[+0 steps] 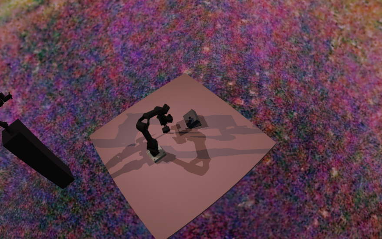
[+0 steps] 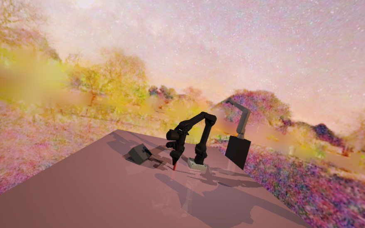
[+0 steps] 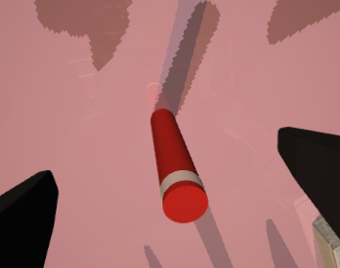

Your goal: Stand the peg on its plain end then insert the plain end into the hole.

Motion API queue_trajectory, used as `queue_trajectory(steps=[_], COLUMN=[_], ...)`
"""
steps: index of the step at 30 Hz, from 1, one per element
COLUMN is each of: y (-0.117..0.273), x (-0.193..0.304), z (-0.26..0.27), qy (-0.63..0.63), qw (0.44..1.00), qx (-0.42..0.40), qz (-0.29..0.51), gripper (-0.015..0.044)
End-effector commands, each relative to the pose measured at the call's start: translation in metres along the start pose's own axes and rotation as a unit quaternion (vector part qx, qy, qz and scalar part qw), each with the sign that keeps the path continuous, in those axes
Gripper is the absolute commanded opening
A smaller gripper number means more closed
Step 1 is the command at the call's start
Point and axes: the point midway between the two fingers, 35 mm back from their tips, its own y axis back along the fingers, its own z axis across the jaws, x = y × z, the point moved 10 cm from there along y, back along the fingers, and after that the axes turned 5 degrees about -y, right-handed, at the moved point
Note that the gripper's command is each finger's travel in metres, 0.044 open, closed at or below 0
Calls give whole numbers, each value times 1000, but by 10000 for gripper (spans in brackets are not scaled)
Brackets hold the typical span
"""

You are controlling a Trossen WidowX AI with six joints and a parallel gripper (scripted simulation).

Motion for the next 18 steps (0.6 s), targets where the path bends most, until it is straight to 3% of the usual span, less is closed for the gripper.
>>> queue_trajectory(steps=[1,11,18], y=[-9,-17,-14], x=[1,2,1], z=[-1,-2,-1], qy=[-3,-3,0], qw=[1000,1000,1000], qx=[3,3,2], qz=[6,6,1], gripper=[440,440,256])
